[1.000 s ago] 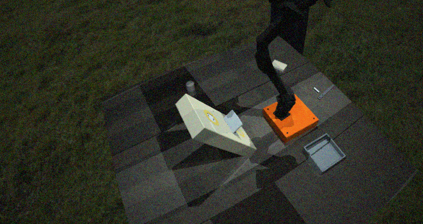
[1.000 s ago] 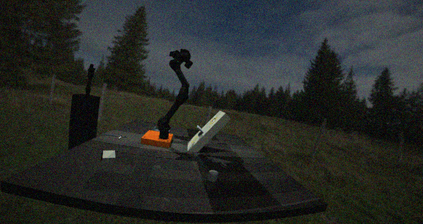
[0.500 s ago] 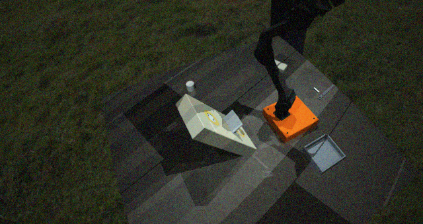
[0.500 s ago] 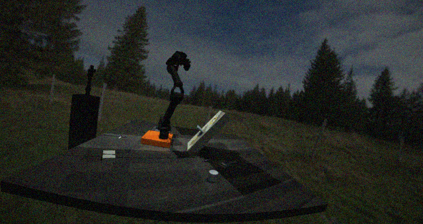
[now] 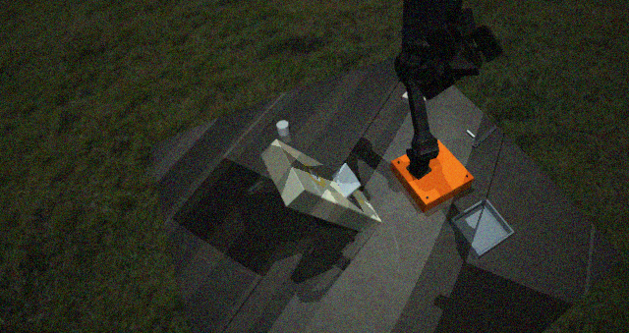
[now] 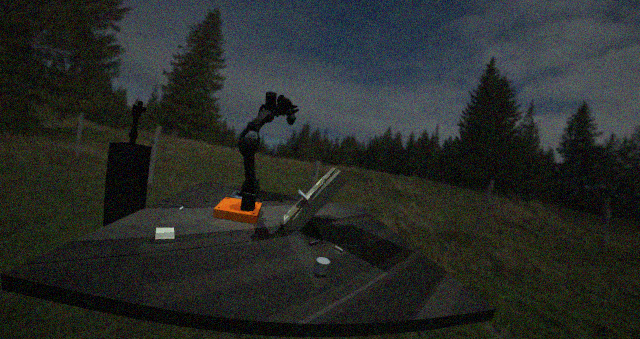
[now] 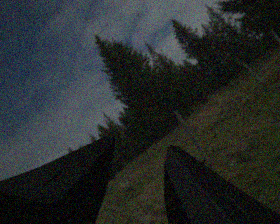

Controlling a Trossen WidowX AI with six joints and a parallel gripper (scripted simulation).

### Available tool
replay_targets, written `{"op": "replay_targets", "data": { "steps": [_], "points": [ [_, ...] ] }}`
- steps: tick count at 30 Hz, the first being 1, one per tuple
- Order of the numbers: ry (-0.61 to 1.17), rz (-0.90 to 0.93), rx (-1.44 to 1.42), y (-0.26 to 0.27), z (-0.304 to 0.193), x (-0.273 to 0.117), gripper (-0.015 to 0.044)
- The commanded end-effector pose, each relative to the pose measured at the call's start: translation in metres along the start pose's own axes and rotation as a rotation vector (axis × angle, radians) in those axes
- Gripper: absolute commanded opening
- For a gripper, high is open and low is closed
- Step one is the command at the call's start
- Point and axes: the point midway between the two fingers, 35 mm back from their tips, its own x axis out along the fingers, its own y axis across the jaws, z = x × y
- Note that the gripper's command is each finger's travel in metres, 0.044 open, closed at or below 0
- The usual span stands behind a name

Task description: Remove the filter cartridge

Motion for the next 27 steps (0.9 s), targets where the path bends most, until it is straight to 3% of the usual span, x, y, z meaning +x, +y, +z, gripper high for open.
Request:
{"op": "replay_targets", "data": {
  "steps": [1,12,23,27],
  "points": [
    [0.009,-0.12,0.107,-0.063,-0.015,0.019,0.0108],
    [-0.042,-0.51,0.434,-0.216,-0.023,0.017,0.0108],
    [-0.386,-0.986,1.007,-0.367,-0.017,-0.069,0.0108],
    [-0.457,-1.038,1.095,-0.382,-0.017,-0.084,0.0108]
  ]
}}
